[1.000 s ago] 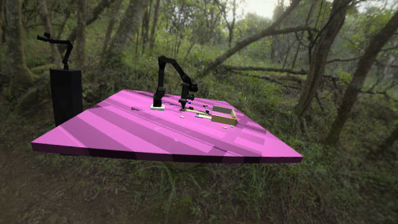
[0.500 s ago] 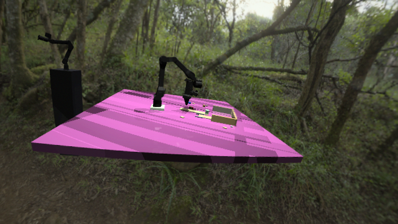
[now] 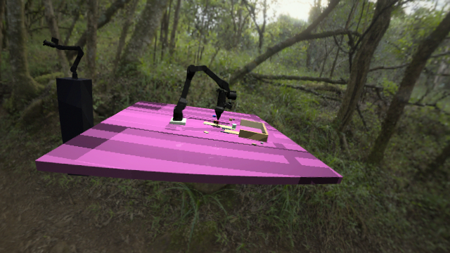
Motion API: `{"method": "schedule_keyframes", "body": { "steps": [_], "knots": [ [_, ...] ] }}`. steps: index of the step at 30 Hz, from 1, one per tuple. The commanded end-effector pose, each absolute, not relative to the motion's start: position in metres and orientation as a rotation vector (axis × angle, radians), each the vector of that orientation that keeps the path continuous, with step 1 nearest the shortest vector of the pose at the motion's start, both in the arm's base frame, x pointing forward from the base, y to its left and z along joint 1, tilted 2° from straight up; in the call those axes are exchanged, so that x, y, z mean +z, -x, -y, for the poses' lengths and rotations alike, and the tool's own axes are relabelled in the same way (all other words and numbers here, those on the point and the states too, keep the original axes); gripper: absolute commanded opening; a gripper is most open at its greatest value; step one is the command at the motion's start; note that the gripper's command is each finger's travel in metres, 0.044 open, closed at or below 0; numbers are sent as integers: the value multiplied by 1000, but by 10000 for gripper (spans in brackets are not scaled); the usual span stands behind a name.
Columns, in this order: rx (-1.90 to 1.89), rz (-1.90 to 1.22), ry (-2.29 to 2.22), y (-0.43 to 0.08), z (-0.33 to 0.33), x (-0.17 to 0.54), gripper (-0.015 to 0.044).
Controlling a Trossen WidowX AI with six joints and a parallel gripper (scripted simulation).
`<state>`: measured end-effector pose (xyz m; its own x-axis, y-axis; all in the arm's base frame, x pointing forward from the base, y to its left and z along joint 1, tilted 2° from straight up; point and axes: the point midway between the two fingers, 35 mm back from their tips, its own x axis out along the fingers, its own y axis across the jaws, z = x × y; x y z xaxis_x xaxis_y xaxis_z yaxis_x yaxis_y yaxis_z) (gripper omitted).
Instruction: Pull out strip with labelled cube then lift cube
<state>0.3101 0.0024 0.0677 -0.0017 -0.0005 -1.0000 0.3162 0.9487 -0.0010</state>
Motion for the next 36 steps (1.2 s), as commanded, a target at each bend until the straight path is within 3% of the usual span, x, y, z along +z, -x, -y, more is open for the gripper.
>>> {"method": "schedule_keyframes", "body": {
  "steps": [1,30,36],
  "knots": [
    [-251,-1563,-248,-324,3,69,440],
    [-253,-1552,-246,-428,44,79,440],
    [-253,-1552,-246,-428,44,72,282]
  ]
}}
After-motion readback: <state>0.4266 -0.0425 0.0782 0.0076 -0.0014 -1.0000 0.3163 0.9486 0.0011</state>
